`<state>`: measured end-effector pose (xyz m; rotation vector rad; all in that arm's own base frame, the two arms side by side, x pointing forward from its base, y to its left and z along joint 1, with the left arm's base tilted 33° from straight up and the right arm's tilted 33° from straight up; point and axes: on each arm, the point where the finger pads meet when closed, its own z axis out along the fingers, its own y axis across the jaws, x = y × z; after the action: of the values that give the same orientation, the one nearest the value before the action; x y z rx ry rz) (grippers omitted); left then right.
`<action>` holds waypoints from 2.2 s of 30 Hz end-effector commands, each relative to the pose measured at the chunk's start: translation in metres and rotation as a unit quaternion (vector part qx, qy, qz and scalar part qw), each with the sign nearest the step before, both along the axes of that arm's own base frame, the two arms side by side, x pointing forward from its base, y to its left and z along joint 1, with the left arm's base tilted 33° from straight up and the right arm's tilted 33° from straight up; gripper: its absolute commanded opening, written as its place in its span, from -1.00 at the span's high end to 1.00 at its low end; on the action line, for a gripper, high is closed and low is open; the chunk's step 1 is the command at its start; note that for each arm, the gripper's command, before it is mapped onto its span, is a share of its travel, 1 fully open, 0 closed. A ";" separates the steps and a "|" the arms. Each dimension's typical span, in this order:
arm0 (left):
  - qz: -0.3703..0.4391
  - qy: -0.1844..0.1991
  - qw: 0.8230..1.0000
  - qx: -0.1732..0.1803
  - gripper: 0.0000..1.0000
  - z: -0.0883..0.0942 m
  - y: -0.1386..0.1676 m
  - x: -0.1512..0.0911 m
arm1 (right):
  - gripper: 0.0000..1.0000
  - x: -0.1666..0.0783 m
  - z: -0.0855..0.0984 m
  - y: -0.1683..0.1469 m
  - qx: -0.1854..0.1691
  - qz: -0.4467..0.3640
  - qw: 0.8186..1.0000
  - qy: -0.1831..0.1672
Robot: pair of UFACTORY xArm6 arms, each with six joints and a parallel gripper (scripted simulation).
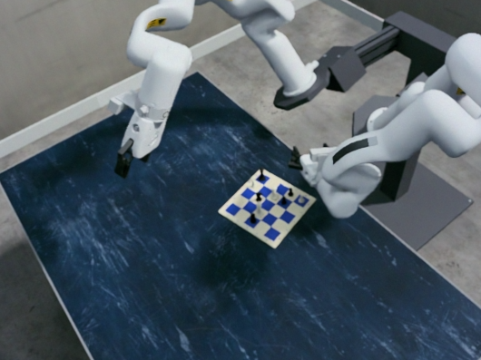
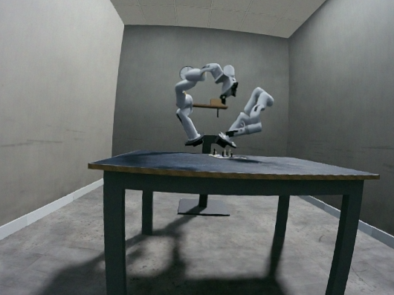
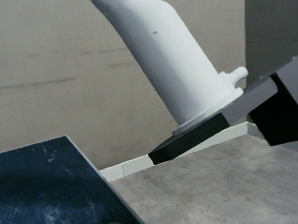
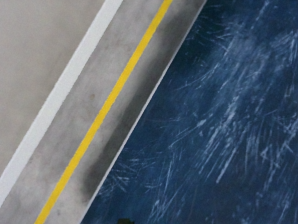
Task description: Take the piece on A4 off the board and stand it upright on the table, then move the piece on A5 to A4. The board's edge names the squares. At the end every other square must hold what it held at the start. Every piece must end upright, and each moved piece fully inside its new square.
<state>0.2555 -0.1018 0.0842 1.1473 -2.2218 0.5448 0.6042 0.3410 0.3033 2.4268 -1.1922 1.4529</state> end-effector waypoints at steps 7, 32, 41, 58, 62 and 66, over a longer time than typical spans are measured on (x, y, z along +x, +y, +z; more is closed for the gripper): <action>0.000 -0.001 1.000 0.000 -1.00 0.001 0.000 0.001 | -1.00 0.009 0.007 -0.026 -0.003 -0.013 1.000 0.010; 0.000 -0.001 1.000 0.000 -1.00 0.001 0.000 0.001 | -1.00 0.034 0.044 -0.251 -0.013 -0.113 0.988 0.101; 0.000 -0.001 1.000 0.000 -1.00 0.001 0.000 0.001 | -1.00 0.017 0.060 -0.355 -0.006 -0.154 0.978 0.142; 0.000 -0.001 1.000 0.000 -1.00 0.001 0.000 0.001 | -1.00 -0.091 0.093 -0.567 0.039 -0.233 0.946 0.222; 0.000 -0.001 1.000 0.000 -1.00 0.001 0.000 0.001 | -1.00 -0.133 0.101 -0.610 0.056 -0.251 0.937 0.237; 0.000 -0.001 1.000 0.000 -1.00 0.001 0.000 0.001 | -1.00 -0.179 0.108 -0.648 0.073 -0.266 0.929 0.248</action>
<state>0.2555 -0.1018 0.0842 1.1473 -2.2218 0.5448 0.4661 -0.2707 0.4023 2.1045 -1.6300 0.6187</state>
